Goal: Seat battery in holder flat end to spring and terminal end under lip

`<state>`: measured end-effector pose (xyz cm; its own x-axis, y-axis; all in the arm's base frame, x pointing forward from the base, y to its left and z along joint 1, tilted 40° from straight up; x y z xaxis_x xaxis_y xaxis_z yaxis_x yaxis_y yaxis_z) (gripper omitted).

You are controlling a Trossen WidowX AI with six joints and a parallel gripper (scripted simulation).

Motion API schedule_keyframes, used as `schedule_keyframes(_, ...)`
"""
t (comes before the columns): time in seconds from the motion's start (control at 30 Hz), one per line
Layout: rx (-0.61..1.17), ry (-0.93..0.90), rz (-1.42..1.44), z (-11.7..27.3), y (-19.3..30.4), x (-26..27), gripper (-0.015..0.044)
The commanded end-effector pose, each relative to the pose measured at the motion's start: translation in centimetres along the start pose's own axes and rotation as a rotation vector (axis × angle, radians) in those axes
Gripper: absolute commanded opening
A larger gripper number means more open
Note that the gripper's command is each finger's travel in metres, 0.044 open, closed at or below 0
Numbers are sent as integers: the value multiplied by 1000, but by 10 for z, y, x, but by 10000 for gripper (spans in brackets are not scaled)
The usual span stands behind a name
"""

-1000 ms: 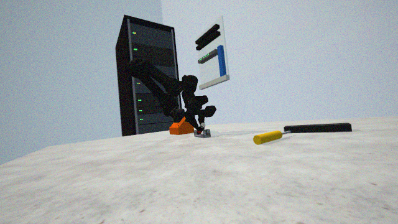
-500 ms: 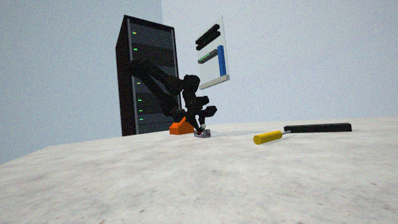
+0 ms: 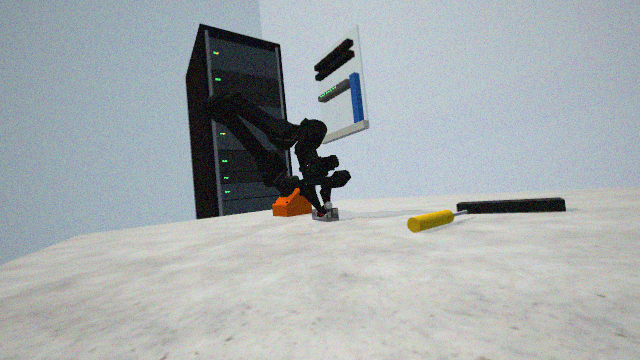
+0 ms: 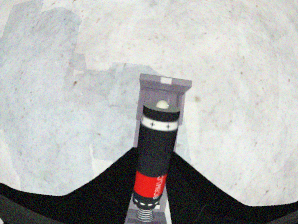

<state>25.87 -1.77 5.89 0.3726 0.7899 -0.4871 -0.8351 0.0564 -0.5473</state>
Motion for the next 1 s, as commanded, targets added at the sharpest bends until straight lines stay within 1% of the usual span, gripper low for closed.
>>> schedule_keyframes(0.0,30,-7,3,-2,1,2,58)
schedule_keyframes(0.97,185,30,-6,-9,-13,5,58)
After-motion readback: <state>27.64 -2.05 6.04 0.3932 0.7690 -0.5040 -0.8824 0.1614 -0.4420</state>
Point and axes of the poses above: the point midway between the two fingers, 35 mm back from their tips, its own z axis back along the fingers, its own x axis across the jaws, y = z × x, the point moved 7 cm from there along z, back along the fingers, and after that the axes turned 14 degrees about -z, right-handed, at the moved point
